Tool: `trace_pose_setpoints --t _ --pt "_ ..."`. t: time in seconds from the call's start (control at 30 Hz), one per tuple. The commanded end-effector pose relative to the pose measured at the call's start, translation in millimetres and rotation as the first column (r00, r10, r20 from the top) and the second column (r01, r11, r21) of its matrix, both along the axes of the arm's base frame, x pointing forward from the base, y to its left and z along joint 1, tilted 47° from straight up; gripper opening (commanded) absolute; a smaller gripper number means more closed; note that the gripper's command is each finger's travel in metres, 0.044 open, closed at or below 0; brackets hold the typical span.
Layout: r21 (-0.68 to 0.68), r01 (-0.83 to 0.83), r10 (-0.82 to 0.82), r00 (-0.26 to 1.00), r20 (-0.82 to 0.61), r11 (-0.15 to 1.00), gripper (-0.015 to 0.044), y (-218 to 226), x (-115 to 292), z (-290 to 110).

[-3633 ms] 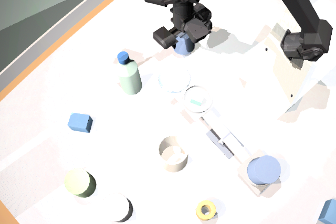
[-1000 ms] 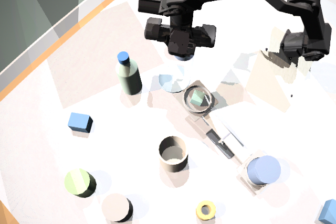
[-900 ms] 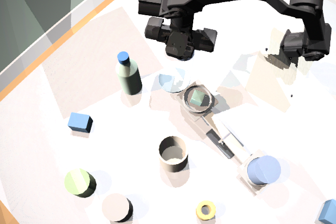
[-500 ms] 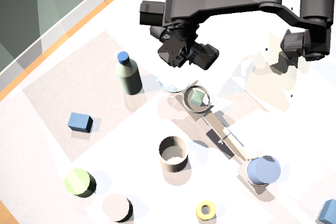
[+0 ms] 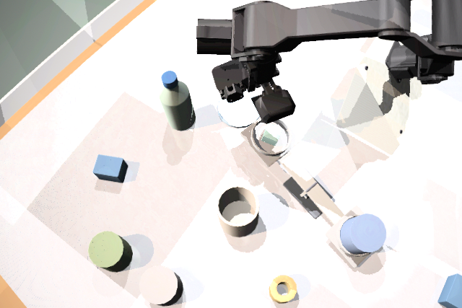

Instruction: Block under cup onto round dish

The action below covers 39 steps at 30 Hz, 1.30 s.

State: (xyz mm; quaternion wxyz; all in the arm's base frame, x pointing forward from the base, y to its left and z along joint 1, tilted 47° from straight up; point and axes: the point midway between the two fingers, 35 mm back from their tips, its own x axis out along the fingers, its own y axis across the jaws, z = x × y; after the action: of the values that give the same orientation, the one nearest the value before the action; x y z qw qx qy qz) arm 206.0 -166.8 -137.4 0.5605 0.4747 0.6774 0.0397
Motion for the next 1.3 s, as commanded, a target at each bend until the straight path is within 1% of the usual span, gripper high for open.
trace_pose_setpoints --t 0.0,0.27,0.57,0.87,1.03,1.27 --pt "0.020 0.110 -0.107 0.989 -0.101 0.994 0.0260 7.6 7.7 9.7" --pt "0.017 0.308 -0.290 0.912 -0.291 0.951 0.0260 18.6 22.5 26.0" --pt "-0.029 0.504 -0.452 0.747 -0.487 0.863 0.0260 32.5 37.6 44.2" --pt "-0.034 0.517 -0.462 0.732 -0.501 0.855 0.0260 33.6 38.6 45.6" --pt "-0.033 0.517 -0.462 0.732 -0.501 0.855 0.0260 44.0 40.0 35.9" --pt "-0.033 0.517 -0.462 0.732 -0.501 0.855 0.0260 47.5 40.7 32.4"
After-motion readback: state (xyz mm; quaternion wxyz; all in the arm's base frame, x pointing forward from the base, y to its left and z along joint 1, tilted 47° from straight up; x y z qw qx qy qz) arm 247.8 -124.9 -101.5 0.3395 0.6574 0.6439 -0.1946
